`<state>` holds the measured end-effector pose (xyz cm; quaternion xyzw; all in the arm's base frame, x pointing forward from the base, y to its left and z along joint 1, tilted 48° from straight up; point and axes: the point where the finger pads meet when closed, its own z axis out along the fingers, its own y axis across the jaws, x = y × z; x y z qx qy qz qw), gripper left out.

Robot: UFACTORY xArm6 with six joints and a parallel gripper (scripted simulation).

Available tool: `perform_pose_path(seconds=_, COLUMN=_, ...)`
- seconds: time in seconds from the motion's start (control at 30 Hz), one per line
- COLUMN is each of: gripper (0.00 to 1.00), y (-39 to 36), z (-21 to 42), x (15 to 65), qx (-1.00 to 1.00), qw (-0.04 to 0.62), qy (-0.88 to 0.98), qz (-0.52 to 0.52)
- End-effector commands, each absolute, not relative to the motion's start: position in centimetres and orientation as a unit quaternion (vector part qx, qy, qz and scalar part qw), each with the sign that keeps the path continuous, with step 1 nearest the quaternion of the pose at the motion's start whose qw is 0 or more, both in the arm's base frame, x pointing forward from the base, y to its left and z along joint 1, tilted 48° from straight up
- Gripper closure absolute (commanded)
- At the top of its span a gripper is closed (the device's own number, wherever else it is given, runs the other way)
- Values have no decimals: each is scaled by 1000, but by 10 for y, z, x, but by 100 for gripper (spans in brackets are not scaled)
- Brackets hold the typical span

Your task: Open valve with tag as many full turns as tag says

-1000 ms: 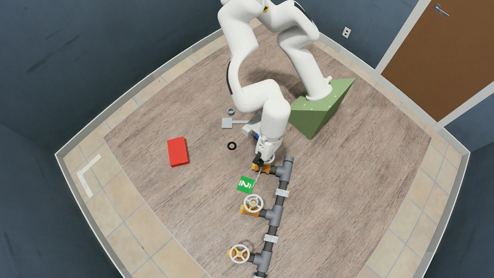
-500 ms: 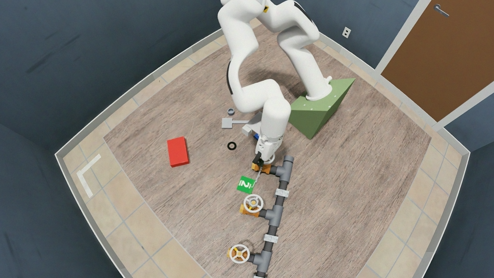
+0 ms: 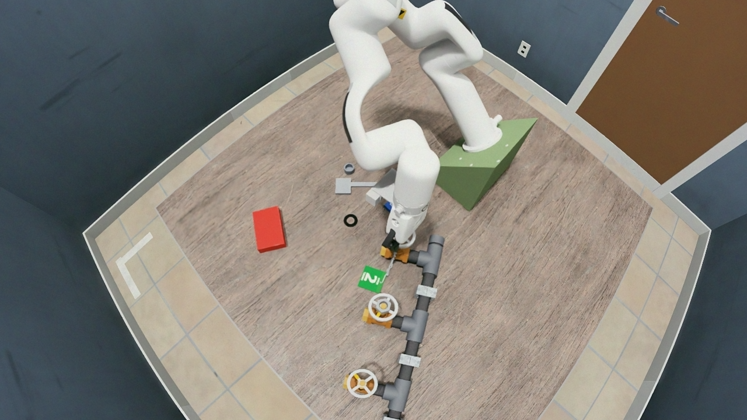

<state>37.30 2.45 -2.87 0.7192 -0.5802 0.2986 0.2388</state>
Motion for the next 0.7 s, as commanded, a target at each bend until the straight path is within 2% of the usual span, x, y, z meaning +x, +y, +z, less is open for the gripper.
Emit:
perform_pose_path(seconds=0.0, gripper=100, y=25, z=-28, x=374, qx=729, qw=243, qy=-568, qz=295)
perform_pose_path(seconds=0.27, gripper=100, y=25, z=-28, x=374, qx=762, qw=260, qy=-523, qz=280)
perform_pose_path(seconds=0.67, gripper=100, y=25, z=-28, x=374, qx=851, qw=311, qy=-360, qz=222)
